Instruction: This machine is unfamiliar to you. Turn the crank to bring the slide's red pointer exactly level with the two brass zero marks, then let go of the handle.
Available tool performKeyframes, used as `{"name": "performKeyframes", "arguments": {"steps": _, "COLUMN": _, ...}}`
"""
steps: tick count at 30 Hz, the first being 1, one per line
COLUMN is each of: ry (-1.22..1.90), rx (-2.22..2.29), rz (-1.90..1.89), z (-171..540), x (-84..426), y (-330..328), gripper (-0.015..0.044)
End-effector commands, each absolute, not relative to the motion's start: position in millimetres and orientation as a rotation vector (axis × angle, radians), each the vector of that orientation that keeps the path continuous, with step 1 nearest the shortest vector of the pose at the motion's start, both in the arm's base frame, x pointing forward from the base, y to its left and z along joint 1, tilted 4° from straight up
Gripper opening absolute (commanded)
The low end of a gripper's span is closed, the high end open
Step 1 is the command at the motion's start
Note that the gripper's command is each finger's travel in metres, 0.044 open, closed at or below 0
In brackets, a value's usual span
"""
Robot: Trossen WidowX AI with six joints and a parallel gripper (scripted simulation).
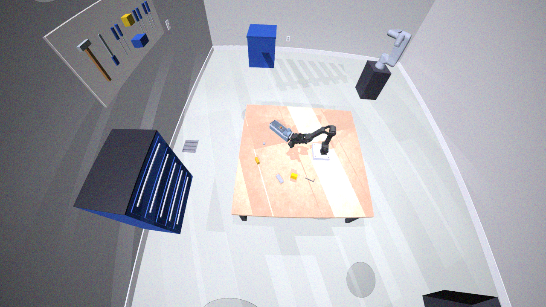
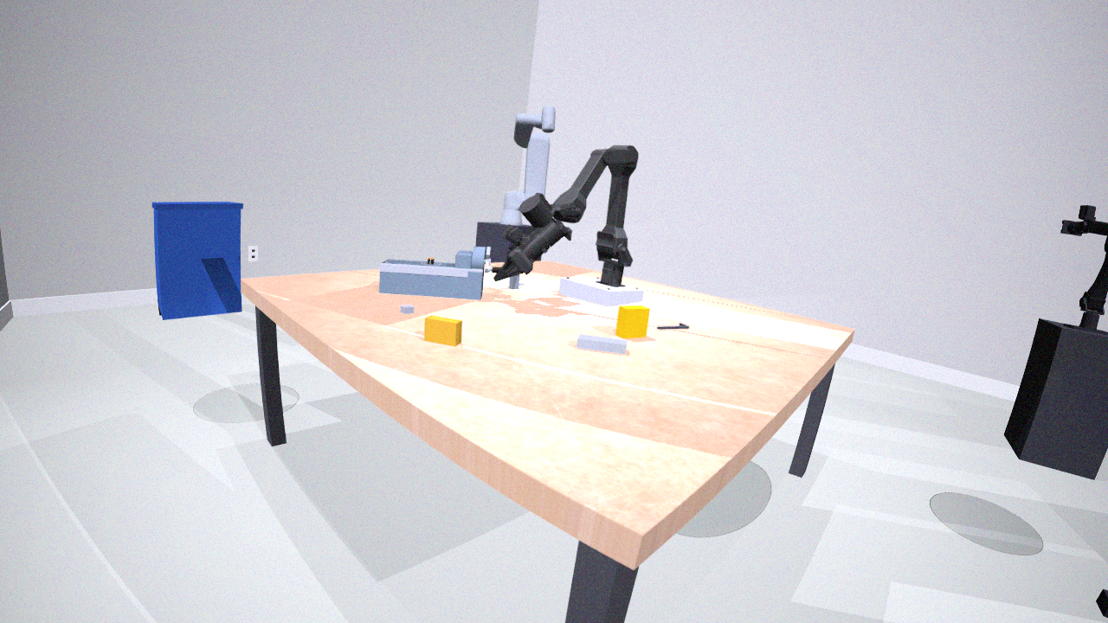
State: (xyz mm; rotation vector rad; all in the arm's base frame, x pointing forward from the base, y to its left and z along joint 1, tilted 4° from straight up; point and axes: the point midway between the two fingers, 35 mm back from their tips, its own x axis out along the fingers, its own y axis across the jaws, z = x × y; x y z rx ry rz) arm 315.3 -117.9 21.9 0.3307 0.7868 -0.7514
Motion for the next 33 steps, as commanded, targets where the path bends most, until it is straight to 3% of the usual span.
{"name": "performKeyframes", "arguments": {"steps": 1, "ry": 0.784, "rx": 0.333, "rz": -0.754, "z": 22.9, "x": 315.8, "y": -117.5, "gripper": 0.0}}
{"name": "performKeyframes", "arguments": {"steps": 33, "ry": 0.783, "rx": 0.333, "rz": -0.754, "z": 36.6, "x": 319.3, "y": -114.5, "gripper": 0.0}}
